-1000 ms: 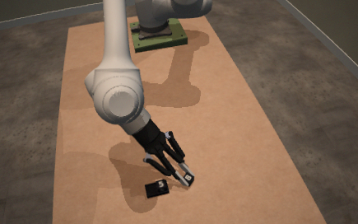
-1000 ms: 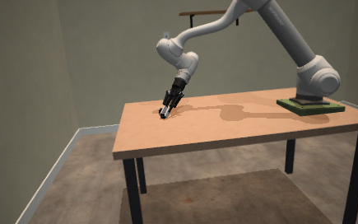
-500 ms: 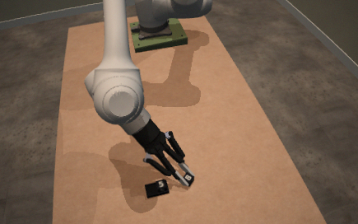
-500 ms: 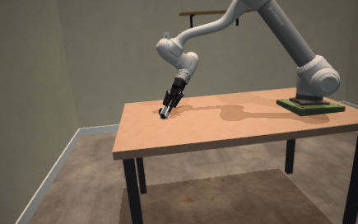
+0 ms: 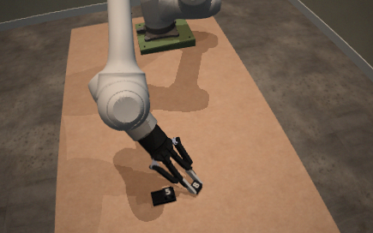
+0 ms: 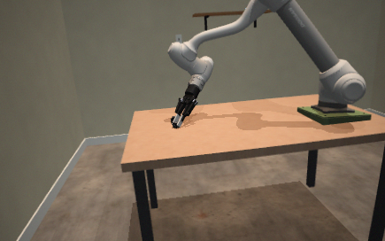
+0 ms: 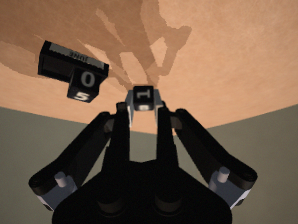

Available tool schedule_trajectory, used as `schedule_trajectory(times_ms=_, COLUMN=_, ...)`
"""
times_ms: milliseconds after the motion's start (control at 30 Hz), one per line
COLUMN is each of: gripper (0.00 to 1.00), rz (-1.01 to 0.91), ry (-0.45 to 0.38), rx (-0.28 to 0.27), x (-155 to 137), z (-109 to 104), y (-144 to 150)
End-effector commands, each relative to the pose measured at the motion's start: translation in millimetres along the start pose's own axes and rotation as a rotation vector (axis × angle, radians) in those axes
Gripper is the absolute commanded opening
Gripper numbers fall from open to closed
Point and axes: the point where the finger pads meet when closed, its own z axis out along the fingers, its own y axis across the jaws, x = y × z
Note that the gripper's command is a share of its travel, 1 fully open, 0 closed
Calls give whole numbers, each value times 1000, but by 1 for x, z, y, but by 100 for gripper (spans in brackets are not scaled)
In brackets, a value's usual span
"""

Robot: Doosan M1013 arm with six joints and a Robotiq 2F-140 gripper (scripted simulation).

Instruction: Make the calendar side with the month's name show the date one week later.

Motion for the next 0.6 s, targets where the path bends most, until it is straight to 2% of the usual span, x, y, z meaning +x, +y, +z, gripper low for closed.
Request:
schedule_trajectory(times_ms=0, gripper=24, rz=0, ry=0, rx=0, x=0, z=0, y=0)
schedule_trajectory(times_ms=567, gripper=24, rz=0, ry=0, rx=0, x=1, z=1, y=0)
